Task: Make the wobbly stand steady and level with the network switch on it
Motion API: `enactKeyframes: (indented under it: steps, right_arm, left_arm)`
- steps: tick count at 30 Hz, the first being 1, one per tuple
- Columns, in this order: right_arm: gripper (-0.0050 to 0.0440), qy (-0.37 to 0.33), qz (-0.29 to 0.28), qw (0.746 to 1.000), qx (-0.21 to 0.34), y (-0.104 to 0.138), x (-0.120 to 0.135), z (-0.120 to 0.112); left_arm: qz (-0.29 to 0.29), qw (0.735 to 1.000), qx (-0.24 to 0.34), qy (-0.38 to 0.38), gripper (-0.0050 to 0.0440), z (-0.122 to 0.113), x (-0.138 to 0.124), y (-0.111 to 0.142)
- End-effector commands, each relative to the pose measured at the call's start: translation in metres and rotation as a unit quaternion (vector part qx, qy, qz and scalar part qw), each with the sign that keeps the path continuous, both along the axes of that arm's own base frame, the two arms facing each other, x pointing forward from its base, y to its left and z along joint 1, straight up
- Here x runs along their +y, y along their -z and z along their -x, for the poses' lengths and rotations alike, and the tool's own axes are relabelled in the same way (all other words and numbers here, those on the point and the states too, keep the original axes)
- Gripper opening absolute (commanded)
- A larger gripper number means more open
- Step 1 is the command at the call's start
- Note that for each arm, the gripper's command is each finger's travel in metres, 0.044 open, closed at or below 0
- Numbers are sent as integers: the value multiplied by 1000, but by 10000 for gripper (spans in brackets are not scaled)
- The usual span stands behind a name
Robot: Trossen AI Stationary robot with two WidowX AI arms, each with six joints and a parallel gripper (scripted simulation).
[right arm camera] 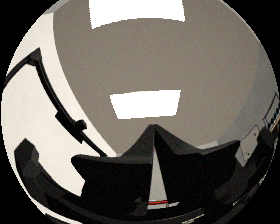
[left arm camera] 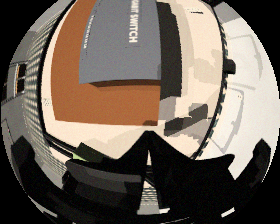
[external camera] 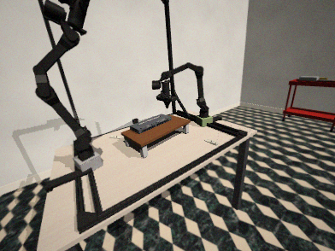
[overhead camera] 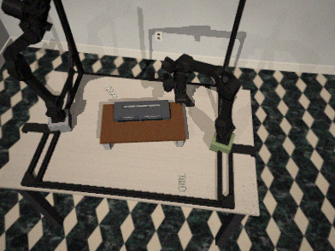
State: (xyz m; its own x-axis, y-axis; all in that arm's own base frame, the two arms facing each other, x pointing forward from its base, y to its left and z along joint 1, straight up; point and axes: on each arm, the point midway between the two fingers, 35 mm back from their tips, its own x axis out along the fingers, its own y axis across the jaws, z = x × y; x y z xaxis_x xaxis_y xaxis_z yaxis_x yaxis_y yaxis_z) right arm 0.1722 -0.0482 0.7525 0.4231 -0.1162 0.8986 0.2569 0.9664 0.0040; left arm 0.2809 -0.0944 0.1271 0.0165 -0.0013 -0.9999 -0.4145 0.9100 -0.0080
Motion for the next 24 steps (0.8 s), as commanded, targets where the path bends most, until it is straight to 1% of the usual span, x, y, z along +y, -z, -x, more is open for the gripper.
enactKeyframes:
  steps: [1, 6, 10, 16, 17, 24]
  right_arm:
    - [0, 1, 10, 999, -33, -9, 4, 16]
    - [0, 4, 40, 989, -140, -35, 20, 73]
    - [0, 7, 64, 972, -225, -47, 34, 121]
    - [0, 7, 64, 972, -225, -47, 34, 121]
    - [0, 23, 70, 971, -228, -45, 35, 130]
    - [0, 157, 116, 948, -251, -49, 33, 150]
  left_arm:
    - [0, 1000, 0, 0, 0, 0, 0, 0]
    - [0, 1000, 0, 0, 0, 0, 0, 0]
    - [0, 1000, 0, 0, 0, 0, 0, 0]
    - [0, 1000, 0, 0, 0, 0, 0, 0]
    - [0, 1000, 0, 0, 0, 0, 0, 0]
    - [0, 1000, 0, 0, 0, 0, 0, 0]
